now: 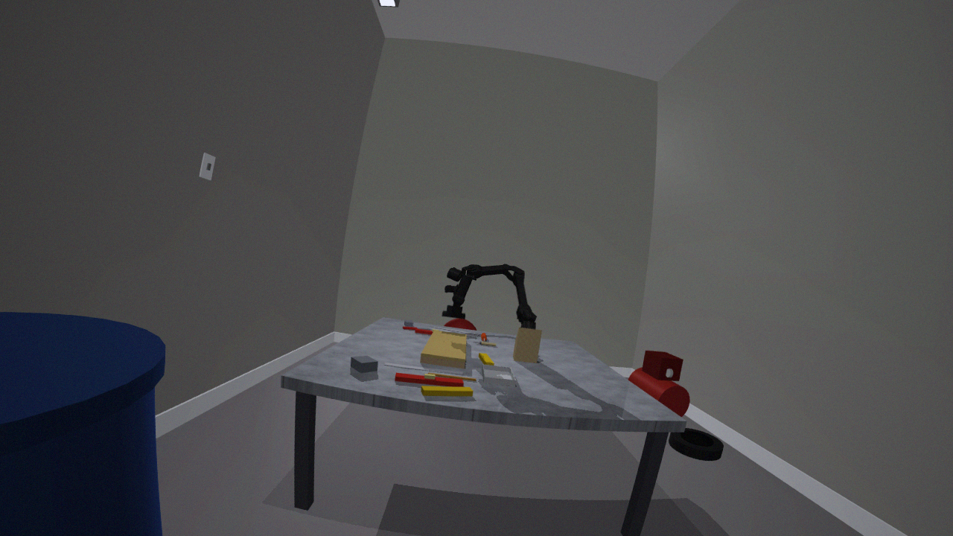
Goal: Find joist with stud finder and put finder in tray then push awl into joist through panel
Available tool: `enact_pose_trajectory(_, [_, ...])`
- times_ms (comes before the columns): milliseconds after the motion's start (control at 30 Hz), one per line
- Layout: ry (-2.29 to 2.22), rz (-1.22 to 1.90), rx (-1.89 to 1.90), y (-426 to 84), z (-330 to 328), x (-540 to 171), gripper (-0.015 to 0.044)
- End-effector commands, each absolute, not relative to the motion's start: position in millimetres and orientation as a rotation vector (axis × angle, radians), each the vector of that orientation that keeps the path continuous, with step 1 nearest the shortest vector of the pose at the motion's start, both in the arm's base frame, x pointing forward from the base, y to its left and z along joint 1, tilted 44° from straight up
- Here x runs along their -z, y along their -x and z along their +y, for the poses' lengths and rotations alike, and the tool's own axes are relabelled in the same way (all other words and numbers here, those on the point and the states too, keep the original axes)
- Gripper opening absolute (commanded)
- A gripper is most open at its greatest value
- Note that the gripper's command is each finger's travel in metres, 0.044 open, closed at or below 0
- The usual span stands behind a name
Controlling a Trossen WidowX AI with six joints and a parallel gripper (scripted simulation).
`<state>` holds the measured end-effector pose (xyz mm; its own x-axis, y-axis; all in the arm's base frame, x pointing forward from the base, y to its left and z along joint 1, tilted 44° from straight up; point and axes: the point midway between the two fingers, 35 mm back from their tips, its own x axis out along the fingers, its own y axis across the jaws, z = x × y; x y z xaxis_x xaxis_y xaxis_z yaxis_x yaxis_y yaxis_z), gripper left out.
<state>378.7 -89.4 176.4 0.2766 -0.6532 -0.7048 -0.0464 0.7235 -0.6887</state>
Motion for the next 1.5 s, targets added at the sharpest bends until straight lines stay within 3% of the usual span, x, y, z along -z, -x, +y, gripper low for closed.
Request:
enact_pose_trajectory(0, [0.702,1.248,0.401,-386,-71,-167,0.0])
enact_pose_trajectory(700, [0.955,1.355,-0.135,-392,99,-37,0.0])
enact_pose_trajectory(1467, [1.269,1.457,-0.655,-282,239,102,0.0])
